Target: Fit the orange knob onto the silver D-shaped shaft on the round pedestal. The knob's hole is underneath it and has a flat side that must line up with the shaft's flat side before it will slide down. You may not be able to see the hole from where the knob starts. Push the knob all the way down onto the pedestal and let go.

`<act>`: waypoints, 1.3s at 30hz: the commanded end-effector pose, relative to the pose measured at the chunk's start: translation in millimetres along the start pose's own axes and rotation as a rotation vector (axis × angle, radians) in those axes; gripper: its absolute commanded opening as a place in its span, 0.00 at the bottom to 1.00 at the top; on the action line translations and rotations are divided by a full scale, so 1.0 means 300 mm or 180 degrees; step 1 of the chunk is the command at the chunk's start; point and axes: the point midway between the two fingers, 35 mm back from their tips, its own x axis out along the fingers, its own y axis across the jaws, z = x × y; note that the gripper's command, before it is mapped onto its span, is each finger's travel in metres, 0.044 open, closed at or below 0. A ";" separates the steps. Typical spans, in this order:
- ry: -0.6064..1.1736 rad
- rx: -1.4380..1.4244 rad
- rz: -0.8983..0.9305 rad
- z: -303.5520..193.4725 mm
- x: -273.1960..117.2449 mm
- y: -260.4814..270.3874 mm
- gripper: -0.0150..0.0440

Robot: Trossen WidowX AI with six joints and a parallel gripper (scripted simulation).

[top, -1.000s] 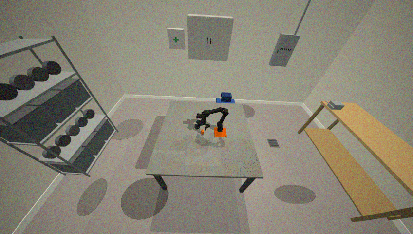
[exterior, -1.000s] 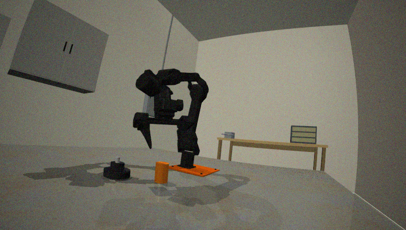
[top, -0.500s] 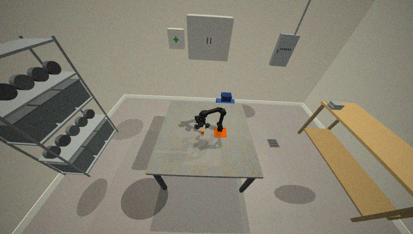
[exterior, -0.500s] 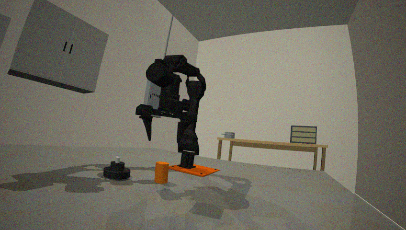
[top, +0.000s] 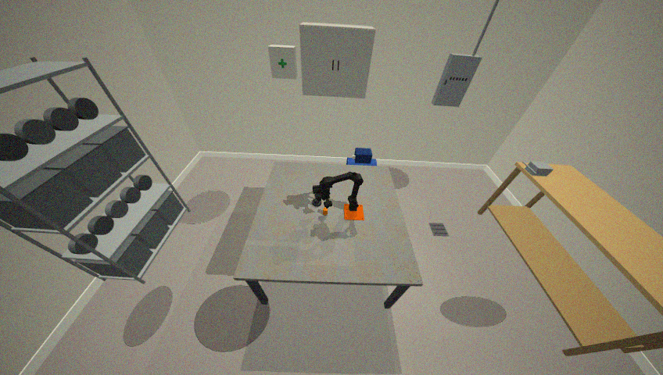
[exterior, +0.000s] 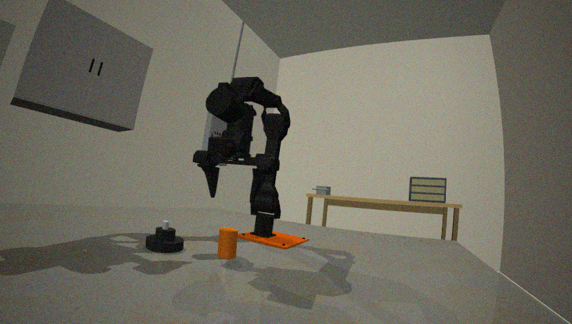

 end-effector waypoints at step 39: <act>-0.0009 0.3499 -0.0021 -0.001 0.164 0.002 1.00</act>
